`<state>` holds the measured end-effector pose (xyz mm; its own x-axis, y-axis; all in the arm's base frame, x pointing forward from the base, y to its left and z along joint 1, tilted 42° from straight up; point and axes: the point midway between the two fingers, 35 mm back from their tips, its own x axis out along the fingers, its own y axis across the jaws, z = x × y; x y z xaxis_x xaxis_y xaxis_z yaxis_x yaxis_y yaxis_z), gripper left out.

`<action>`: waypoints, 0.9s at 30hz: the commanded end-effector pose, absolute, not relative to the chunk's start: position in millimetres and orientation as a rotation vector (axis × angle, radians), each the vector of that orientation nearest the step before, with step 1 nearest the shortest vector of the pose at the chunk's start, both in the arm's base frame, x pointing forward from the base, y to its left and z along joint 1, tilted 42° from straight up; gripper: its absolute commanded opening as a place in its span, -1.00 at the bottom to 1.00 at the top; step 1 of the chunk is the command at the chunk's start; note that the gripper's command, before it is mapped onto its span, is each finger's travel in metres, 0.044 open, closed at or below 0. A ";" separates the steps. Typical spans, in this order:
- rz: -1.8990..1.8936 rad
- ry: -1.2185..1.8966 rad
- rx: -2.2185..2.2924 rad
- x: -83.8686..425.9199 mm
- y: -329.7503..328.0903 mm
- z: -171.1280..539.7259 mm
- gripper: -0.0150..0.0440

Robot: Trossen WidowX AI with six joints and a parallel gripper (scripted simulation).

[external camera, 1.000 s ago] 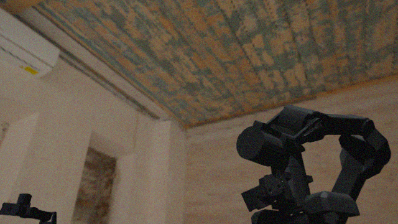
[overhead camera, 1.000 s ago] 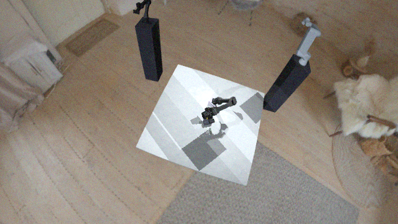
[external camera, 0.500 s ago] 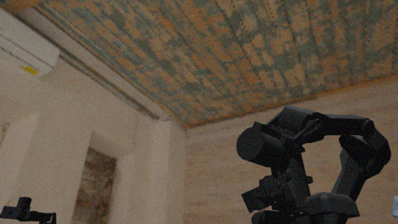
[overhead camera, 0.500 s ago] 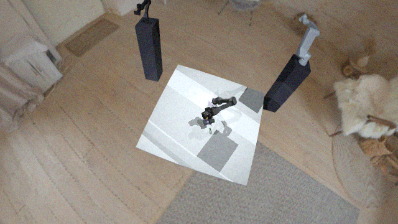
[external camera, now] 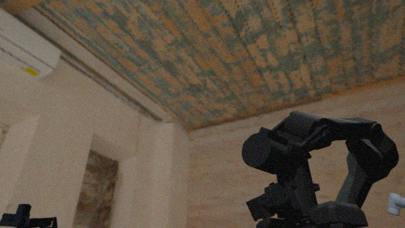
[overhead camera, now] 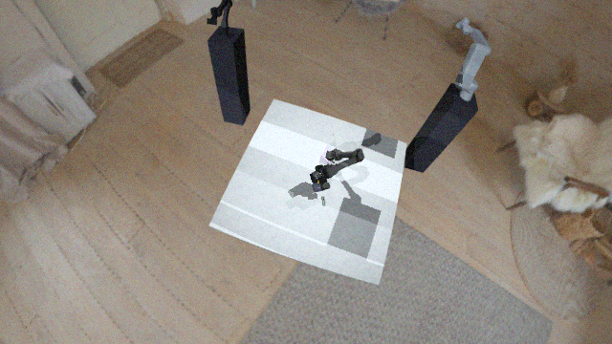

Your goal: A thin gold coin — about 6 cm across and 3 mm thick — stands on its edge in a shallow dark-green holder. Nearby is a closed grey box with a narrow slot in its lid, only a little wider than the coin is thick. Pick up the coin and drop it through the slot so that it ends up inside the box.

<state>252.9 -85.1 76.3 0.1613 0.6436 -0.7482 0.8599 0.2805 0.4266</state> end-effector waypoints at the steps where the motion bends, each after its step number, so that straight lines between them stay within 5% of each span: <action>1: -0.271 1.551 1.443 253.3 -82.8 75.1 -0.49; 19: -0.272 1.551 1.444 254.9 -77.1 68.2 -0.49; 25: -0.273 1.553 1.435 254.9 -78.8 69.2 0.04; 27: -0.273 1.553 1.435 254.9 -78.8 69.2 0.05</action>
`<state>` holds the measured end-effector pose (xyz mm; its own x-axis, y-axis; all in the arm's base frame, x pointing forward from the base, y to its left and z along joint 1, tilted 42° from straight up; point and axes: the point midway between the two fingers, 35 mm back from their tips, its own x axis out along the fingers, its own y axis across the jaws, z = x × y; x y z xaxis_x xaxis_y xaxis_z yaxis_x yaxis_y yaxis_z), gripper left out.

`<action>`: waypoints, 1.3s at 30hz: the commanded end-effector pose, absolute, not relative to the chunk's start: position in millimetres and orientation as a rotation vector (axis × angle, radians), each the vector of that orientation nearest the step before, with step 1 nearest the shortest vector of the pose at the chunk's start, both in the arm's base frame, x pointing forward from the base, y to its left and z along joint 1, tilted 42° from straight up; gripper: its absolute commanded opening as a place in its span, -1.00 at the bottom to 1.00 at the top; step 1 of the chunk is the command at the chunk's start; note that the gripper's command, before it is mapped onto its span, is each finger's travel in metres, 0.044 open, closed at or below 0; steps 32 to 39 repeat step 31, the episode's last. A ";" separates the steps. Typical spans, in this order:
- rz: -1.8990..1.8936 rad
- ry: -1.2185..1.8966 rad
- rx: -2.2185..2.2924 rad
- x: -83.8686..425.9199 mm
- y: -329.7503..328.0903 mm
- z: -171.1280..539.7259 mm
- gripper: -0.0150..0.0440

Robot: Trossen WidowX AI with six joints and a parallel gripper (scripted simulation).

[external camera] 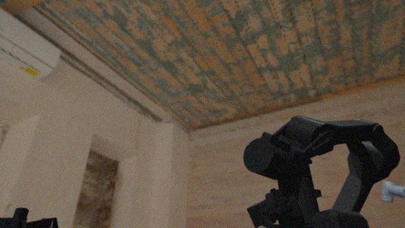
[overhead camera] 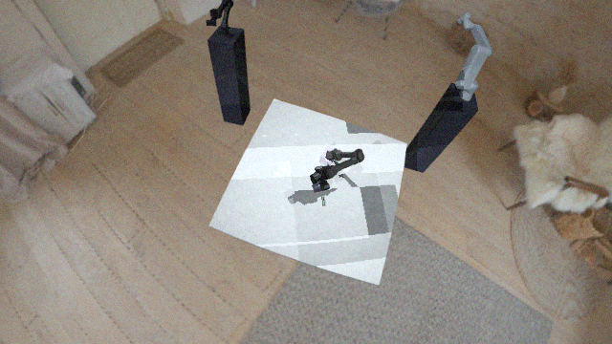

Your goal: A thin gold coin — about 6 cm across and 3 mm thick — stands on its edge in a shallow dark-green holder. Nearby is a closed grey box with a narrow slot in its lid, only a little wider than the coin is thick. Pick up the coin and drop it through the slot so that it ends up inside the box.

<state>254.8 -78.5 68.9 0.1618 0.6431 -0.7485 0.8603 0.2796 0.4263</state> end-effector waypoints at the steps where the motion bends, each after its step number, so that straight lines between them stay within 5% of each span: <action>1: -0.273 1.553 1.435 254.9 -78.8 69.2 0.05; 7: -0.273 1.553 1.435 254.9 -78.8 69.2 0.05; 18: -0.271 1.557 1.442 244.0 -109.6 108.1 1.00; 39: -0.269 1.558 1.444 241.2 -114.7 115.7 1.00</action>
